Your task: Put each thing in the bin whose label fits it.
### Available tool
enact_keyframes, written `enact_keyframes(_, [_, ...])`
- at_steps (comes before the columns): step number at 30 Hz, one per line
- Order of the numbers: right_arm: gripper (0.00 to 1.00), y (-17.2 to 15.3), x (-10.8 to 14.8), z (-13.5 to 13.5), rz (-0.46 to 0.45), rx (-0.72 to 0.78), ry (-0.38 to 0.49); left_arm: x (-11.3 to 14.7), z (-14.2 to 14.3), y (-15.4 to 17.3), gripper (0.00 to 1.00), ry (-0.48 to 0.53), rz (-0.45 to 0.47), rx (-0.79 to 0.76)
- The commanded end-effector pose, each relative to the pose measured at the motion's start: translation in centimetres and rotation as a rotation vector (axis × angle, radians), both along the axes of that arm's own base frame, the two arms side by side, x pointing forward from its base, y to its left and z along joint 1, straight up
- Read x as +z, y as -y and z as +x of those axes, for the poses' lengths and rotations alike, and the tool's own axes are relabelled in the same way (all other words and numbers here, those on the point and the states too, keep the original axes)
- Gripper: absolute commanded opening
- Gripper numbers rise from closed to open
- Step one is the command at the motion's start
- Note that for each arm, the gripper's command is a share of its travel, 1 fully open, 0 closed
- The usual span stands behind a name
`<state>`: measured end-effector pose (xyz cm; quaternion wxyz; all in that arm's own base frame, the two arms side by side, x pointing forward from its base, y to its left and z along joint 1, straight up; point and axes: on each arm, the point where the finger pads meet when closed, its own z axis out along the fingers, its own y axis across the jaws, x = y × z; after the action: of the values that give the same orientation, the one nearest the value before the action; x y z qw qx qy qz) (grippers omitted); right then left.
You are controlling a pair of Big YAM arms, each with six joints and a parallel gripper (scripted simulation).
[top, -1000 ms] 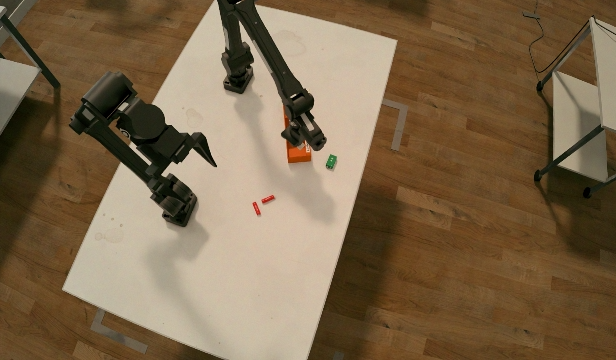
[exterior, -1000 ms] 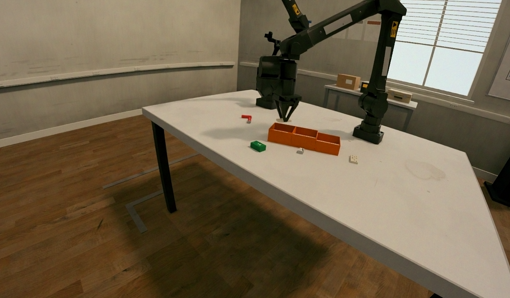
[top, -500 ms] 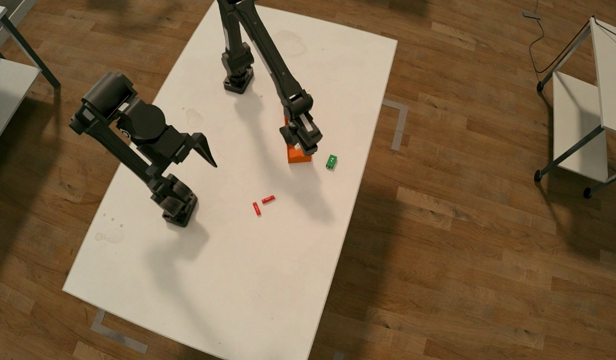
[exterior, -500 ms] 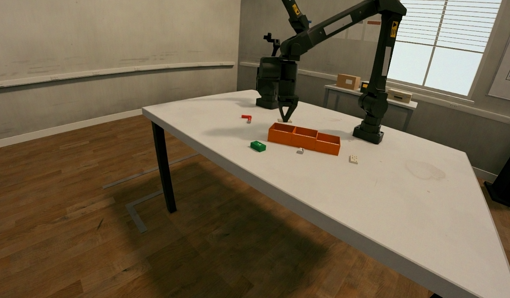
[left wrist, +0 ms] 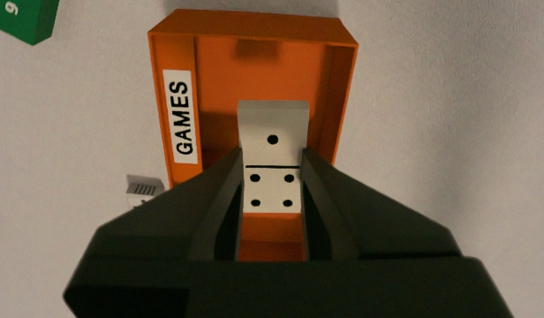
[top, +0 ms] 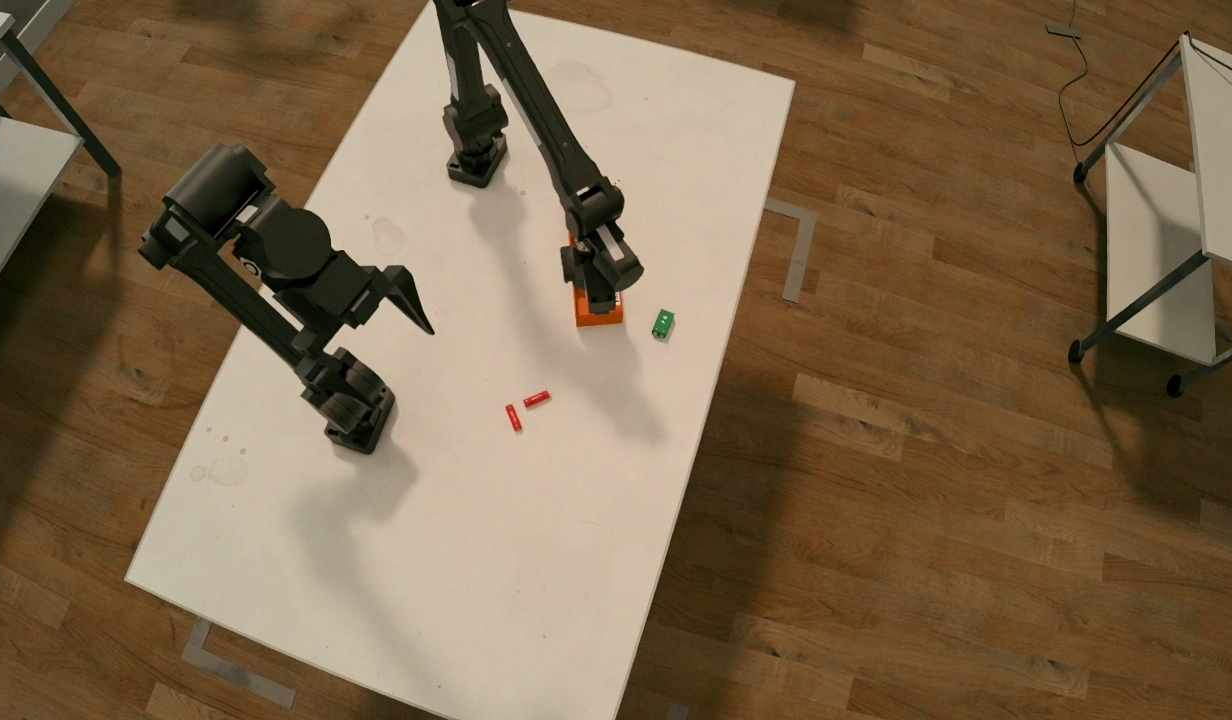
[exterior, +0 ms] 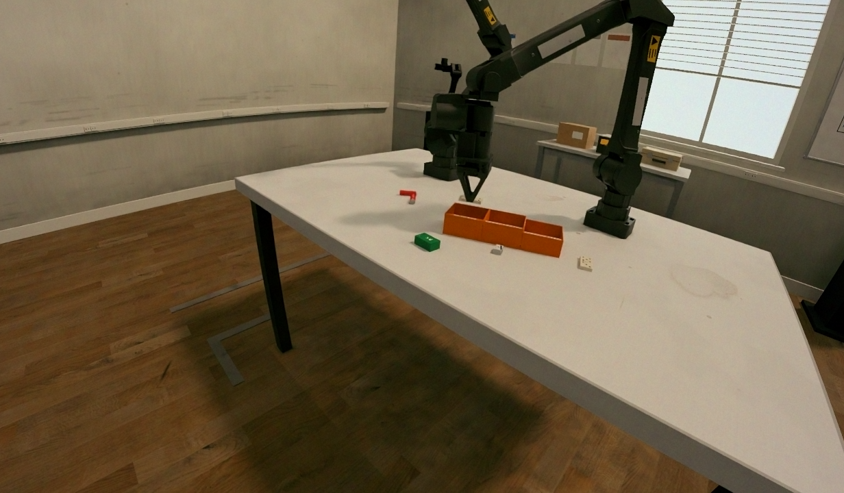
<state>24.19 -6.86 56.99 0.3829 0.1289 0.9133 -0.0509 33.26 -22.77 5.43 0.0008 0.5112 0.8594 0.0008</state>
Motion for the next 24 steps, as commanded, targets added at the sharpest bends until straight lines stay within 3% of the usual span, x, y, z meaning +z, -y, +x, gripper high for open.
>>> enact_keyframes(1, [1.00,-0.5,3.3,-0.7,-0.031,0.016,0.089,0.4,0.4,0.1,0.20,0.010,-0.011,-0.058])
enact_keyframes(19, [1.00,-0.5,3.3,-0.7,-0.031,0.016,0.089,1.6,2.2,1.1,0.20,0.033,-0.025,-0.059])
enact_keyframes(21, [1.00,-0.5,3.3,-0.7,-0.031,0.016,0.089,0.8,2.6,1.4,0.20,0.042,-0.030,-0.059])
enact_keyframes(24, [1.00,-0.5,3.3,-0.7,-0.031,0.016,0.089,-1.5,0.5,0.0,0.20,-0.003,-0.002,-0.059])
